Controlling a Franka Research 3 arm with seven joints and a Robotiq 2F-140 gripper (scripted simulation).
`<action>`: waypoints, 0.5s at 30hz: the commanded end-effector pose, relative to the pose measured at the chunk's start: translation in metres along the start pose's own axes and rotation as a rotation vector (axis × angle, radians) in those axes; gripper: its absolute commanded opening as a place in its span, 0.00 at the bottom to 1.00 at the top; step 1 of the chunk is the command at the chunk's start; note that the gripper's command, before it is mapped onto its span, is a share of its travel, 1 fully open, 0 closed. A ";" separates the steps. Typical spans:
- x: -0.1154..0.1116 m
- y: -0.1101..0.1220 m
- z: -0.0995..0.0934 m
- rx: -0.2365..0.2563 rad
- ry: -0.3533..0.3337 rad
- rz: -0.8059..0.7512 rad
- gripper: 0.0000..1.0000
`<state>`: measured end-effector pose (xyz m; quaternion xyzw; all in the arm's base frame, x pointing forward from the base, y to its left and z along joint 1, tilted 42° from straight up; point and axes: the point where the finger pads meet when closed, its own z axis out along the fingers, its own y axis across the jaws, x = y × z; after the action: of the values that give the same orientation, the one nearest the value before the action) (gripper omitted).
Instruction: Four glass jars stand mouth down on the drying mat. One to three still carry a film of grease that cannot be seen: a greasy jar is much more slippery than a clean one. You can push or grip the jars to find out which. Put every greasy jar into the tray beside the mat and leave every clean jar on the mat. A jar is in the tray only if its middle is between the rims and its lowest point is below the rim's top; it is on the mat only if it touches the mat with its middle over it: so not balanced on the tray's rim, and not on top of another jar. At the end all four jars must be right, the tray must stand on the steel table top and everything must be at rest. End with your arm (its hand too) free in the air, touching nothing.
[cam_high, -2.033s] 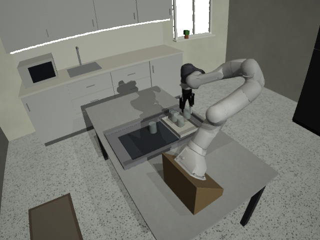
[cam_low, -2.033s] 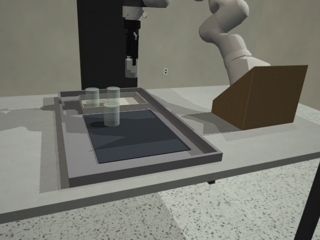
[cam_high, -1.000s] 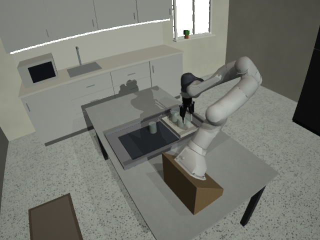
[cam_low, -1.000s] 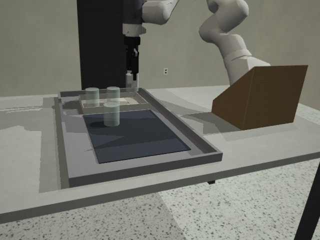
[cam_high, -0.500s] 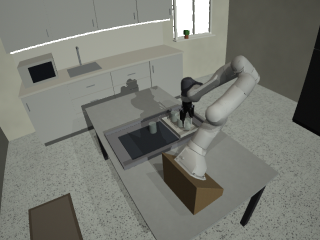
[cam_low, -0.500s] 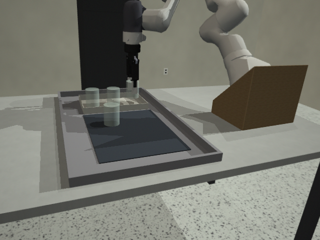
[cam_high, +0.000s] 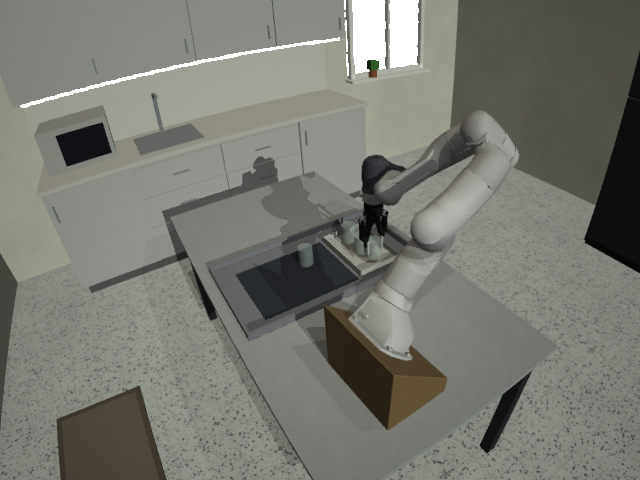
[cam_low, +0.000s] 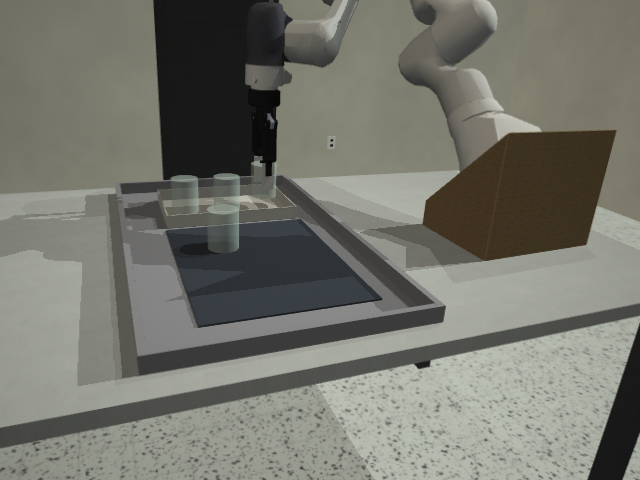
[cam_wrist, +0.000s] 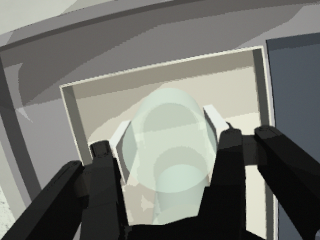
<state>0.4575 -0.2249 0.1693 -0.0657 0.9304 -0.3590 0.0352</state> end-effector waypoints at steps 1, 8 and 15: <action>-0.002 -0.001 0.003 0.000 -0.006 0.008 0.00; -0.002 -0.001 0.012 0.000 -0.006 0.008 0.00; -0.002 -0.001 0.019 0.000 -0.006 0.008 0.00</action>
<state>0.4573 -0.2382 0.1561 -0.0651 0.9299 -0.3606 0.0317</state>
